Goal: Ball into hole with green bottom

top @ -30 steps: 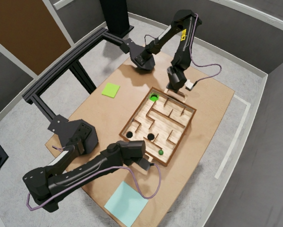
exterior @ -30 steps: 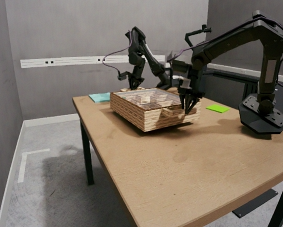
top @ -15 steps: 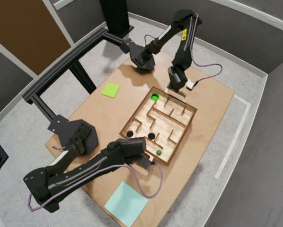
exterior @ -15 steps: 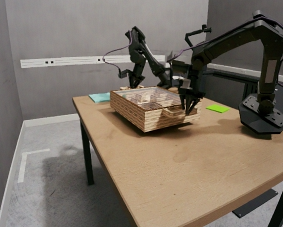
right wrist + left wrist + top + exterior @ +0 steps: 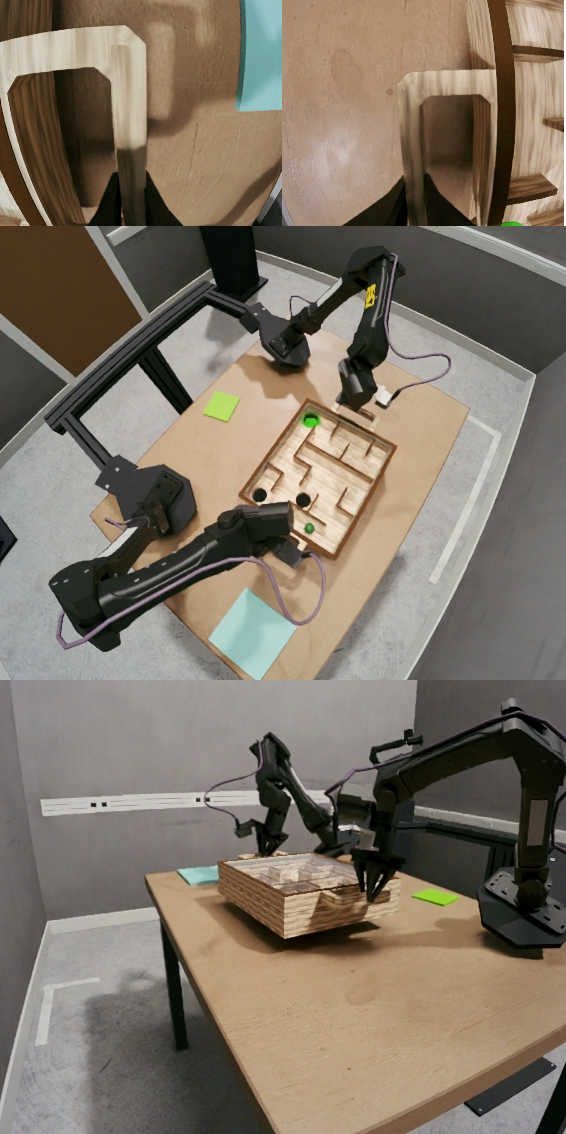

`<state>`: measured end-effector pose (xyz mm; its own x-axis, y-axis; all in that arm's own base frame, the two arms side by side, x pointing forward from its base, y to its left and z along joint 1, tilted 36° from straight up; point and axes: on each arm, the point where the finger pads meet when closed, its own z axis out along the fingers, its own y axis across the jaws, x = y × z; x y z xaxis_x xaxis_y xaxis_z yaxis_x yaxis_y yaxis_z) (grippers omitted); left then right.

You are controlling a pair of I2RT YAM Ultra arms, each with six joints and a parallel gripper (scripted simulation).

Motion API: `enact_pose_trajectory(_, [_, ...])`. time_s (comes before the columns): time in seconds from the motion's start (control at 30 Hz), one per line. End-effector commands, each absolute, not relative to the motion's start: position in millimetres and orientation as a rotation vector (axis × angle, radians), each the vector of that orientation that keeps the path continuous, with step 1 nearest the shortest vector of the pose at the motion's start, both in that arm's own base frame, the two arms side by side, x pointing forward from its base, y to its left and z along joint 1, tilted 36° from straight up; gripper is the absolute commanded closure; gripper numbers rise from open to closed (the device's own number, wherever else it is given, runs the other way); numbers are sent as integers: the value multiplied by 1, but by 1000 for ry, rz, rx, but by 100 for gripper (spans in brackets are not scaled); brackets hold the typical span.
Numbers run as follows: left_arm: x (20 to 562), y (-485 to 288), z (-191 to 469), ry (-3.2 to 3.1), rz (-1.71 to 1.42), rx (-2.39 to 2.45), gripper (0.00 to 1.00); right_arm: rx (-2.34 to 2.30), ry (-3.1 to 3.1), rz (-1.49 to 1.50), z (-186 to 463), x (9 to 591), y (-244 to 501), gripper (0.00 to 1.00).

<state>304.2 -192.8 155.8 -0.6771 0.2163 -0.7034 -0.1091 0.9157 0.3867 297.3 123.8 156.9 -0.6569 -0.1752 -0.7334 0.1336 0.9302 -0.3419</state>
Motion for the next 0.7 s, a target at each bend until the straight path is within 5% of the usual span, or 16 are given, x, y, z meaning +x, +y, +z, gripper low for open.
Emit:
enact_pose_trajectory(0.0, [309,-247,174,2161,213,94,100,-45,2152,-374,184,298,168,100])
enact_pose_trajectory(0.53, [295,-241,173,2223,401,61,100,-104,2217,-218,173,306,178,100])
enact_pose_trajectory(0.67, [305,-253,174,2160,239,86,100,-42,2147,-331,187,304,184,100])
